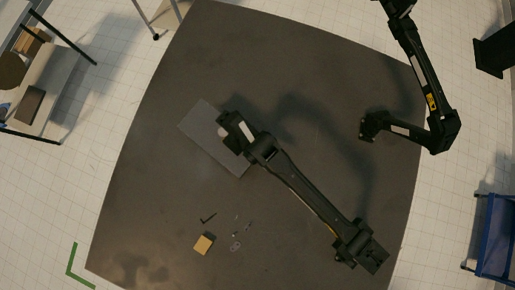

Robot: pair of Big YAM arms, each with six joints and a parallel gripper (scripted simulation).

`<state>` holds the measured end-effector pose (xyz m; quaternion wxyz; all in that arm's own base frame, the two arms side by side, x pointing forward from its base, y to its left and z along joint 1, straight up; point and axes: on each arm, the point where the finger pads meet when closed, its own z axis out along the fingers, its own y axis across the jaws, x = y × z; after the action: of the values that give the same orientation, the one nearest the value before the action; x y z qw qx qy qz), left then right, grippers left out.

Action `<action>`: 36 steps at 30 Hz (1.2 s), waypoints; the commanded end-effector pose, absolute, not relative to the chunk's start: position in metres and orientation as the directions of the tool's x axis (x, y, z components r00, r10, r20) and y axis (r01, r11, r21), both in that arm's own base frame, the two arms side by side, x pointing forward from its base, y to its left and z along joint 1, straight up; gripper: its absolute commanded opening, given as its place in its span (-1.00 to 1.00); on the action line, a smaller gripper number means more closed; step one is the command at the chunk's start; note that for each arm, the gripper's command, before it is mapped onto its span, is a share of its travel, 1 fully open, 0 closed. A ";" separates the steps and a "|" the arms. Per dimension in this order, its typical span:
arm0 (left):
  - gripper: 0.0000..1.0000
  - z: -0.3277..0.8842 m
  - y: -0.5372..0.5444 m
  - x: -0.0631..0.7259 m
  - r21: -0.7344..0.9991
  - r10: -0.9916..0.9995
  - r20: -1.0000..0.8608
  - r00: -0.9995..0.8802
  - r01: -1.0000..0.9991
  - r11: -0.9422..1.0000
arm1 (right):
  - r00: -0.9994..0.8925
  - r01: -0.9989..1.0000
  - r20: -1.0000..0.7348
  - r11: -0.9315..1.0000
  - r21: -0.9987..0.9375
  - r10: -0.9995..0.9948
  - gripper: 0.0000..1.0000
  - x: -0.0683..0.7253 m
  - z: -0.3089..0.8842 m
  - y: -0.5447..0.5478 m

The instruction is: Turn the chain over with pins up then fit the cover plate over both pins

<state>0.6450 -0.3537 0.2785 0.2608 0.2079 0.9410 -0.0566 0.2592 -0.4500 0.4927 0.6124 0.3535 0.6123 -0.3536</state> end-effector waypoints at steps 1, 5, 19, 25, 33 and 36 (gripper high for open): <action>0.06 0.300 -0.353 0.644 -0.007 0.340 -0.559 -0.757 0.414 0.910 | 0.015 0.862 -1.000 0.507 0.000 -0.027 1.00 0.262 0.507 -0.444; 0.06 0.296 -0.353 0.644 -0.008 0.340 -0.560 -0.756 0.414 0.910 | 0.015 0.862 -1.000 0.507 0.000 -0.027 1.00 0.262 0.507 -0.444; 0.06 0.281 -0.357 0.642 -0.008 0.343 -0.563 -0.752 0.419 0.908 | 0.015 0.862 -1.000 0.507 0.000 -0.027 1.00 0.262 0.507 -0.444; 0.06 0.276 -0.358 0.641 -0.008 0.343 -0.563 -0.752 0.420 0.907 | 0.015 0.862 -1.000 0.507 0.000 -0.027 1.00 0.262 0.507 -0.444; -0.53 0.275 -0.360 0.636 -0.006 0.352 -0.550 -0.757 0.425 0.905 | 0.015 0.862 -1.000 0.507 0.000 -0.027 1.00 0.262 0.507 -0.444; -0.53 0.274 -0.360 0.635 -0.006 0.354 -0.545 -0.760 0.425 0.905 | 0.015 0.862 -1.000 0.507 0.000 -0.027 1.00 0.262 0.507 -0.444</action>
<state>0.6447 -0.3537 0.2543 0.2669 0.2065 0.9395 -0.0587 0.2592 -0.4500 0.4927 0.6124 0.3535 0.6123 -0.3536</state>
